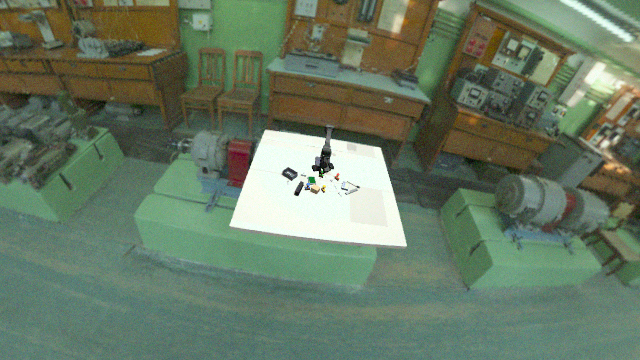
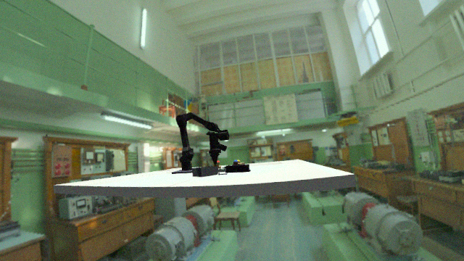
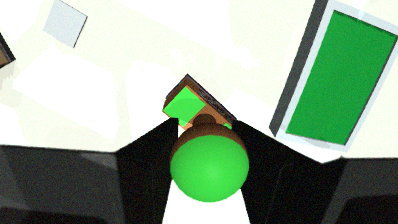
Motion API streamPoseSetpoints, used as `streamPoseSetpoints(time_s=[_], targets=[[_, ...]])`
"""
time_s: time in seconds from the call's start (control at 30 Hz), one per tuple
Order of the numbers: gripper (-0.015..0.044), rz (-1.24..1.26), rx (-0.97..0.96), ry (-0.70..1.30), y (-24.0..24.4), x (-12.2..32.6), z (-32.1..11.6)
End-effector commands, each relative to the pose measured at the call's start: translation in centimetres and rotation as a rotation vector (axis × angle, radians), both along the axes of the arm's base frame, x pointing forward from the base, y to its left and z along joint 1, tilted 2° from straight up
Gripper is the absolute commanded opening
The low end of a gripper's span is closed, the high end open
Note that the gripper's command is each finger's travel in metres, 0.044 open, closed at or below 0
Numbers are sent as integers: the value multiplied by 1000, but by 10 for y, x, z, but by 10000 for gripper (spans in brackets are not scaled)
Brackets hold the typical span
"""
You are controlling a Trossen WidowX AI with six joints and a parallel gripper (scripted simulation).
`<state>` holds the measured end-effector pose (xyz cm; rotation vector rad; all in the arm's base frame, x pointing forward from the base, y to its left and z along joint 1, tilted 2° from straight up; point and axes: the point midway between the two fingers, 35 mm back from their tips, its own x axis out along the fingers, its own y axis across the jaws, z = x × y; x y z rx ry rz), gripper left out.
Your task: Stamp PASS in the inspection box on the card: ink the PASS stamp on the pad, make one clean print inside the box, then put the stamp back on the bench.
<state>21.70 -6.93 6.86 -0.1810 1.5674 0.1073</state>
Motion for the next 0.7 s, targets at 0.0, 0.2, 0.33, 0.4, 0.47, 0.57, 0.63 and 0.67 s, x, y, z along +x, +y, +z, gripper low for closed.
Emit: streamPoseSetpoints(time_s=[0.0,0.2,0.33,0.4,0.47,0.57,0.63,0.67], targets=[[0,-5,-2,-6,0,2,4],[0,-5,-2,-6,0,2,7],[0,-5,-3,-6,0,2,9],[0,-5,-3,-6,0,2,10],[0,-5,-3,-6,0,2,11],[0,-5,-3,-6,0,2,12],[0,-5,-3,-6,0,2,13],[0,-5,-3,-6,0,2,14]])
